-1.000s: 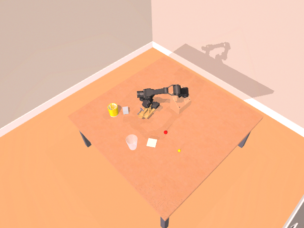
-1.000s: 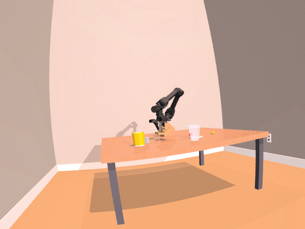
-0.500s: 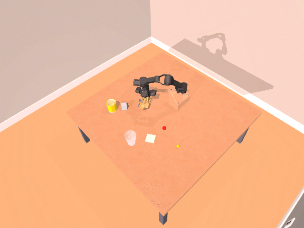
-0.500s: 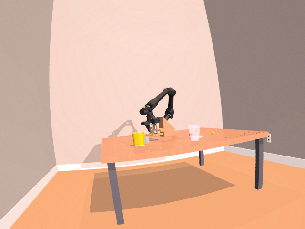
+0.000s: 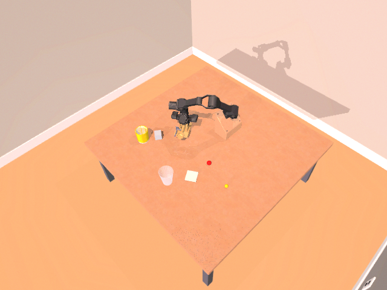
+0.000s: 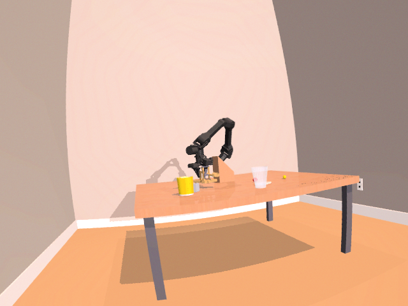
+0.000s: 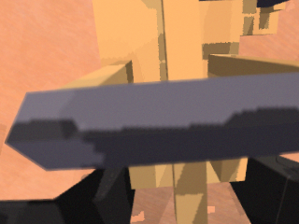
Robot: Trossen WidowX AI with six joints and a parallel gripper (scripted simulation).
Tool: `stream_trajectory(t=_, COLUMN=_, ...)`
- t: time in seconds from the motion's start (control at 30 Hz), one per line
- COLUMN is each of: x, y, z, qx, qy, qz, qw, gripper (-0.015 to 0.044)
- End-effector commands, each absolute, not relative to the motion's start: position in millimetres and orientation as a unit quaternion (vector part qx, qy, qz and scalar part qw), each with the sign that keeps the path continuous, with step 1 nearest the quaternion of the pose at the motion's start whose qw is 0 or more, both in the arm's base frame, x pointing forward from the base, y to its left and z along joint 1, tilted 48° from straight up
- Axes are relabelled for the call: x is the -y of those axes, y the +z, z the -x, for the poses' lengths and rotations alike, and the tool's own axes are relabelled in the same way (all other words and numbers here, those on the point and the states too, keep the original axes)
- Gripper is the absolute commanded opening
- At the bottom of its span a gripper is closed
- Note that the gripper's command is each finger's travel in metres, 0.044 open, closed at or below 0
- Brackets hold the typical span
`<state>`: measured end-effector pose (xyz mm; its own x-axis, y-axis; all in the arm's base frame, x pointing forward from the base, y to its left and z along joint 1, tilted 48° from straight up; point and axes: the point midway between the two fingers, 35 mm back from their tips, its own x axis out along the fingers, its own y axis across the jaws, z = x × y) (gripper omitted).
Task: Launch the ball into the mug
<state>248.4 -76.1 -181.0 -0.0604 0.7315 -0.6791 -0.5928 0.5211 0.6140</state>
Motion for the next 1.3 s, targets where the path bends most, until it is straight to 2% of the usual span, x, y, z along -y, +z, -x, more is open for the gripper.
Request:
stream_trajectory(t=0.0, x=73, y=-184, z=-251, qx=-0.540, qy=0.481, qz=-0.065, qw=0.687, gripper=0.0000)
stream_trajectory(t=0.8, x=53, y=-202, z=-247, qx=-0.543, qy=0.486, qz=-0.064, qw=0.682, gripper=0.0000)
stream_trajectory(t=1.27, x=53, y=-202, z=-247, qx=-0.543, qy=0.486, qz=-0.064, qw=0.682, gripper=0.0367)
